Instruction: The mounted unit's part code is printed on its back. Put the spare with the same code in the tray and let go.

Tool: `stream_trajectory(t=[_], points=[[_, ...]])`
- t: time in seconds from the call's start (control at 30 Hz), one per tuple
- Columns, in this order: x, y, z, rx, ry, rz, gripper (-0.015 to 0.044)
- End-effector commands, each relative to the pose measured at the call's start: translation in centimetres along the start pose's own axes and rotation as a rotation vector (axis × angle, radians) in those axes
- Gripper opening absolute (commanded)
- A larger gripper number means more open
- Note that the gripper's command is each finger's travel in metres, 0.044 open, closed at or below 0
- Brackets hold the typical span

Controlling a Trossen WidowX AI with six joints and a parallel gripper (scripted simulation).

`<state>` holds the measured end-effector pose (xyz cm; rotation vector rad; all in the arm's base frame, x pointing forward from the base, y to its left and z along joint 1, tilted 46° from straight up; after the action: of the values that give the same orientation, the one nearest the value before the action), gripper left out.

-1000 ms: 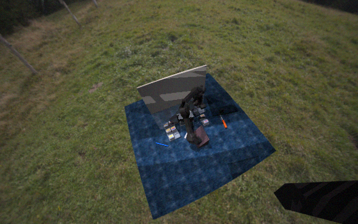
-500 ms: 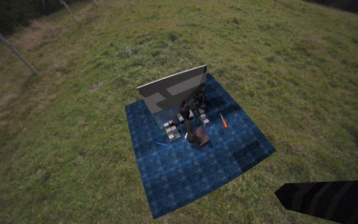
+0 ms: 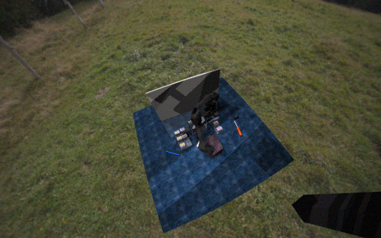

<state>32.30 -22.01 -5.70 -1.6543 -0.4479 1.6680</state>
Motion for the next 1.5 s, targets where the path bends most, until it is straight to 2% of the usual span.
stream_trajectory(t=[0.0,1.47], points=[[0.4,0.0,0.0,0.005,0.002,-0.005,0.0000],[4.0,-0.1,0.2,0.004,0.001,-0.007,0.0000]])
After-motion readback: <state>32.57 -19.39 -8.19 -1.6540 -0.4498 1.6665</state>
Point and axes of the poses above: the point midway between the two fingers, 35 mm back from their tips, its own x axis out along the fingers, its own z axis across the jaws, y = z × x, the point moved 4 cm from there along -x, back along the fingers, and after that the axes turned 15 degrees about x, right-handed, at the moved point
